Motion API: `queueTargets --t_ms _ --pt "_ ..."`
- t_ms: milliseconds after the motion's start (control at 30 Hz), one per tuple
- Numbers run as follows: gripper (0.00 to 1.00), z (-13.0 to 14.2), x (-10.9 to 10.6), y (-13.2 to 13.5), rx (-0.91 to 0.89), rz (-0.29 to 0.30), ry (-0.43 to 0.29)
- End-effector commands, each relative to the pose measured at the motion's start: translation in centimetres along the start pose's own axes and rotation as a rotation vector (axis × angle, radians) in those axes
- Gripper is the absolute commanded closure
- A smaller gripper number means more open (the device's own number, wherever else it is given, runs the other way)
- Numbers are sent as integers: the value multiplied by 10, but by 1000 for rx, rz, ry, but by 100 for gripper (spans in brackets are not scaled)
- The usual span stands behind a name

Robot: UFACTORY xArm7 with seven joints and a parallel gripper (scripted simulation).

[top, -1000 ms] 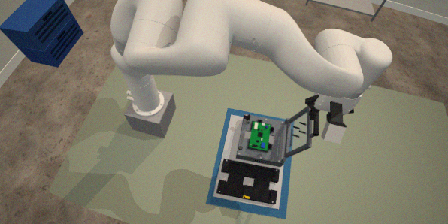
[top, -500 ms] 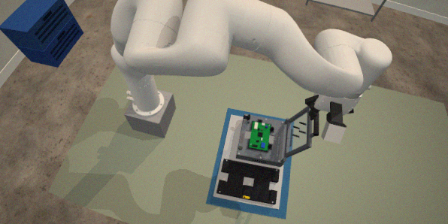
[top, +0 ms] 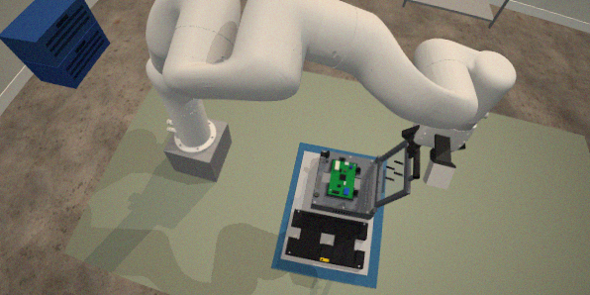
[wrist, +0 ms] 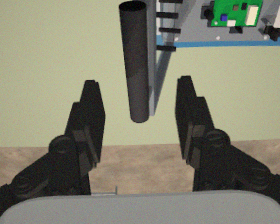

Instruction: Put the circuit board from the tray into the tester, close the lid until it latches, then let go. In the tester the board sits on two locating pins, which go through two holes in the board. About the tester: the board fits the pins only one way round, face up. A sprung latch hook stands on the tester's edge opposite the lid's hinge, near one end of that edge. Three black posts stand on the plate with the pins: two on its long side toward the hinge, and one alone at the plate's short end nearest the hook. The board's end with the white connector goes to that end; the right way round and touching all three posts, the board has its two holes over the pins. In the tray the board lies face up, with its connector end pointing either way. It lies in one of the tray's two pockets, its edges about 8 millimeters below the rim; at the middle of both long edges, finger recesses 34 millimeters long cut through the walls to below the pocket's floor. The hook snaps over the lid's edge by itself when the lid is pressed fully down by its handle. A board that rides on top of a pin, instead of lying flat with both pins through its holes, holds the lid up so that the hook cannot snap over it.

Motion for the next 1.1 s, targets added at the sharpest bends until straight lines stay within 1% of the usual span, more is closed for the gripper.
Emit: queueTargets --t_ms 0,733,1067 --pt "49 0 -2 -1 0 -5 1" --pt "49 0 -2 -1 0 -5 1" --pt "49 0 2 -1 0 -5 1"
Point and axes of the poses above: the point where the finger pads meet when closed, its own x axis out along the fingers, its own y axis across the jaws, z = x × y, the point moved 5 cm from there along -x, back along the fingers, and after that the axes turned 2 degrees about -x, right-handed, at the moved point
